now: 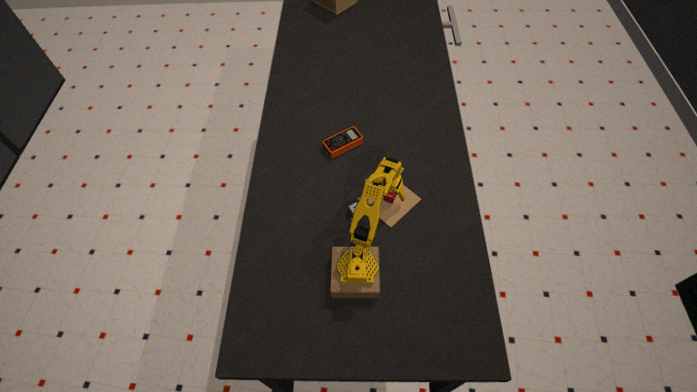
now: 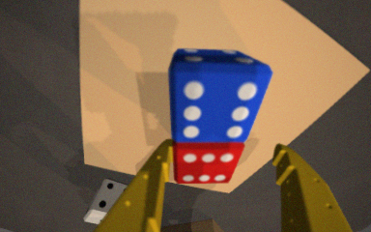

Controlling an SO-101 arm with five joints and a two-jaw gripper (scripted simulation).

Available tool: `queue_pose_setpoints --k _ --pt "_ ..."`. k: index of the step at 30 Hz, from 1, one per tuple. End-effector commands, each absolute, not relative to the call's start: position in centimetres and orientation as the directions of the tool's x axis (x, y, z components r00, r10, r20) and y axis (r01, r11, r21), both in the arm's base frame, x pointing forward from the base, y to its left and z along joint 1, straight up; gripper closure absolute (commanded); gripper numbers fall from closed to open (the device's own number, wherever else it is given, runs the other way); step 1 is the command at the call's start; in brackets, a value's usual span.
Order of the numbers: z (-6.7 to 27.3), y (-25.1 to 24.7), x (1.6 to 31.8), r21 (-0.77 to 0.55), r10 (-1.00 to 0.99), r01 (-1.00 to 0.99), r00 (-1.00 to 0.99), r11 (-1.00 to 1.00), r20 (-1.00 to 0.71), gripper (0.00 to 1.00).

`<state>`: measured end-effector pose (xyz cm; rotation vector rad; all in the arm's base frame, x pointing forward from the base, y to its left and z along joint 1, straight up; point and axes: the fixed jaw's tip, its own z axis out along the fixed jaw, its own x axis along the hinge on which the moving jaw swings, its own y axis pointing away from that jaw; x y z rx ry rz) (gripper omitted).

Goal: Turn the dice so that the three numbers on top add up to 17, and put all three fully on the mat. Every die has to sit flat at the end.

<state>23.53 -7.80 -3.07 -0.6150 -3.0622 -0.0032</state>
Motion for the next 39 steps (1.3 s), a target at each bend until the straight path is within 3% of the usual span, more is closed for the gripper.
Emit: queue_pose_setpoints --k 1,17,39 --pt "-2.2 -8.0 23.4 -0.001 0.387 0.387 -0.922 0.922 0.025 0.64" --pt "2.1 -8.0 23.4 -0.001 0.387 0.387 -0.922 0.922 0.025 0.64" --pt "2.3 -8.0 23.4 -0.001 0.387 0.387 -0.922 0.922 0.025 0.64"
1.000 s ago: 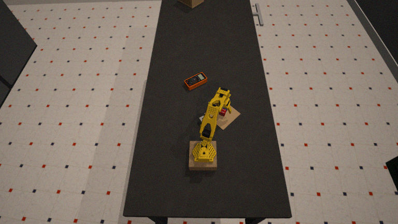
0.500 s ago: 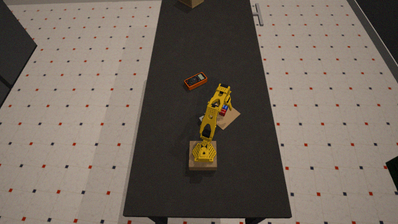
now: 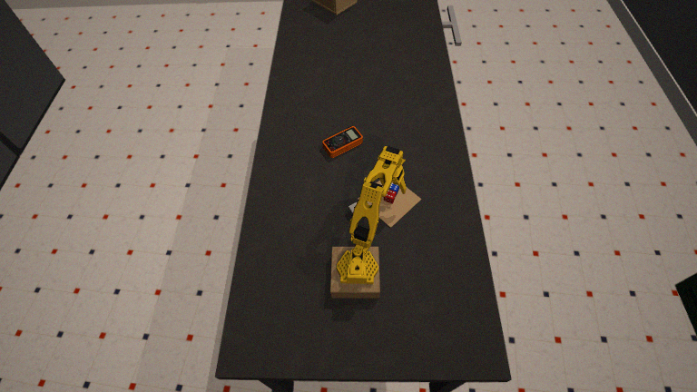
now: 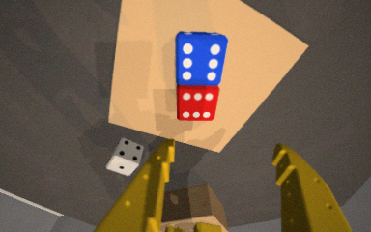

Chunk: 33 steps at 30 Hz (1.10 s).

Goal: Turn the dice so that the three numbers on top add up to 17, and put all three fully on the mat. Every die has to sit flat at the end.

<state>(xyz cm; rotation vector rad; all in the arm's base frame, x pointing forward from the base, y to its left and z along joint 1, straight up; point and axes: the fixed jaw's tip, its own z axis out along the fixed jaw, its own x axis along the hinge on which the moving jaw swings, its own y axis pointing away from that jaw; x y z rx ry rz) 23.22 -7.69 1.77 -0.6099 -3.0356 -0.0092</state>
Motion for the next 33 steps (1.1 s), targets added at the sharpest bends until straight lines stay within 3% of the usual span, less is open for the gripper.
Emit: queue_pose_setpoints --k 1,9,26,33 --pt "2.3 -8.0 23.4 -0.001 0.387 0.387 -0.922 0.922 0.025 0.64" --pt "3.3 -8.1 23.7 0.001 0.387 0.387 -0.922 0.922 -0.018 0.64" --pt "12.4 -8.7 25.3 0.015 0.358 0.384 -0.843 0.923 -0.402 0.65" --pt "13.9 -8.6 25.2 0.017 0.348 0.383 -0.819 0.923 -0.457 0.65"
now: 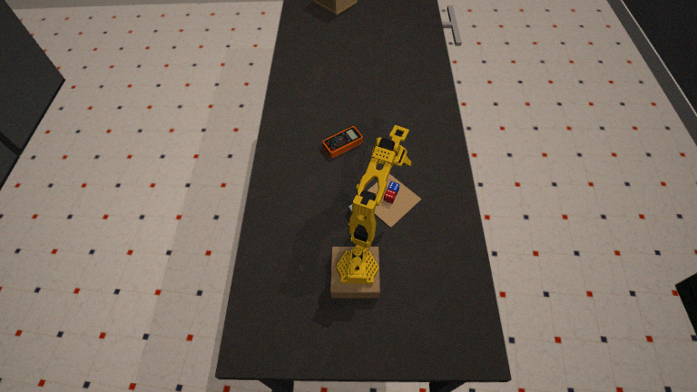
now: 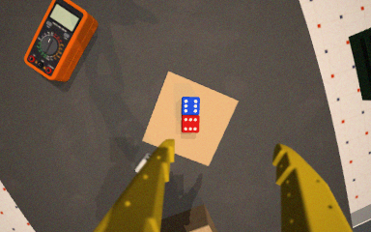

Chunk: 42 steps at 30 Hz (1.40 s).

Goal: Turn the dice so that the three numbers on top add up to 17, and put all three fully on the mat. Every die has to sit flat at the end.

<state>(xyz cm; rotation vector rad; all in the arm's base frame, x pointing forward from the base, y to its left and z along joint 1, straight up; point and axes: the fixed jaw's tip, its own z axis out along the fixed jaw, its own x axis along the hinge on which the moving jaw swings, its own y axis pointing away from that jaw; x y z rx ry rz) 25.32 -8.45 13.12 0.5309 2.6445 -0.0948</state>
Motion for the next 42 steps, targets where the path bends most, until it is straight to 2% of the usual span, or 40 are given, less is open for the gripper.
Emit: queue_pose_setpoints --k 1,10,20,33,42 --pt "13.9 -8.6 25.2 0.017 0.348 0.383 -0.818 0.923 -0.457 0.65" --pt "13.8 -8.3 25.2 0.032 0.366 0.397 -0.811 0.917 -0.456 0.65" --pt "13.3 -6.0 25.5 0.120 0.475 0.475 -0.761 0.872 -0.441 0.65" --pt "11.6 0.1 24.8 0.336 0.744 0.664 -0.591 0.669 -0.312 0.65" --pt "10.7 2.3 23.9 0.396 0.827 0.727 -0.513 0.561 -0.231 0.65"
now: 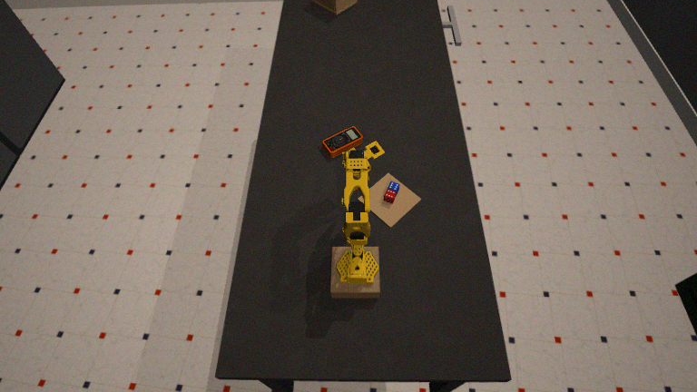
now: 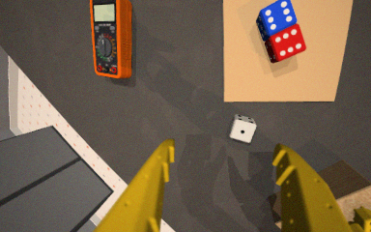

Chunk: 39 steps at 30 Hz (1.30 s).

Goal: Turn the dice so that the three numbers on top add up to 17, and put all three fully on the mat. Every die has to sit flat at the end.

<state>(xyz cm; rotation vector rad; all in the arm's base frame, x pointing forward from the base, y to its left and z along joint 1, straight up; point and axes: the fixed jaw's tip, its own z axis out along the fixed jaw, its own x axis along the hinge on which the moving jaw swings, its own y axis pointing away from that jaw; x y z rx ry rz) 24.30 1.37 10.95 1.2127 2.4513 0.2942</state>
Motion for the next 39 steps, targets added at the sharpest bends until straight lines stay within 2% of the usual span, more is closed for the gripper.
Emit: queue_pose_setpoints --k 1,18,27,29,39 --pt "10.6 2.5 23.8 0.401 0.834 0.732 -0.506 0.551 -0.223 0.65" --pt "9.8 3.0 23.5 0.391 0.853 0.760 -0.487 0.519 -0.186 0.65" --pt "5.3 2.9 22.5 0.203 0.850 0.825 -0.519 0.527 -0.097 0.65" --pt "5.3 2.9 22.5 0.203 0.850 0.825 -0.519 0.527 -0.097 0.65" --pt "0.9 2.7 20.5 -0.005 0.848 0.848 -0.530 0.530 0.002 0.65"
